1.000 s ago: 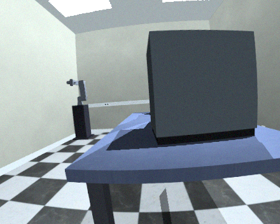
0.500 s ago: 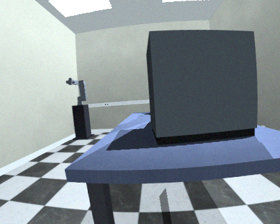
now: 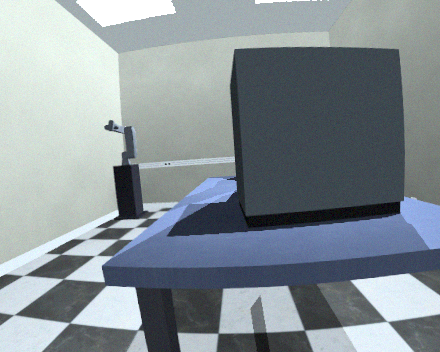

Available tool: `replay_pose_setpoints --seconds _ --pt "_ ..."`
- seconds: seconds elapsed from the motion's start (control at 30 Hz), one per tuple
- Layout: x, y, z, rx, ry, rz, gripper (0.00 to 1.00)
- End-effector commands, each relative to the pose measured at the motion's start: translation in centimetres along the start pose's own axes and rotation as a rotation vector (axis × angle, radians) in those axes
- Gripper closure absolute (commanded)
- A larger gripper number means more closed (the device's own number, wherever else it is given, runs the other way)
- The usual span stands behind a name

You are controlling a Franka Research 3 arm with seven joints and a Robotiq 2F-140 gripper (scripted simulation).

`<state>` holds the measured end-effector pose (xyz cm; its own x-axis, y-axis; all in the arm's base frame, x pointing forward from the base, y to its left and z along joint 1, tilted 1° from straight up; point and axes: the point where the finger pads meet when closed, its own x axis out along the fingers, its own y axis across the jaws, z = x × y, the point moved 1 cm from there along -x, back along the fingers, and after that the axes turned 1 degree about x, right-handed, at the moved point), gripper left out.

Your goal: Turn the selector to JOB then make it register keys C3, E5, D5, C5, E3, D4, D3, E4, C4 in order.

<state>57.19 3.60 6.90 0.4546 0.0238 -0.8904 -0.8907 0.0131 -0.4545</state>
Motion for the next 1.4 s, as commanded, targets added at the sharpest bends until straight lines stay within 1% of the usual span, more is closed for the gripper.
replay_pose_setpoints --seconds 0.0,0.83,1.37 --pt "0.0 -0.2 -0.1 -0.005 0.002 -0.005 0.90" --pt "-0.2 -0.2 -0.1 -0.004 0.002 -0.005 0.90" --pt "-2.4 -0.2 -0.1 -0.004 0.002 -0.005 0.90"
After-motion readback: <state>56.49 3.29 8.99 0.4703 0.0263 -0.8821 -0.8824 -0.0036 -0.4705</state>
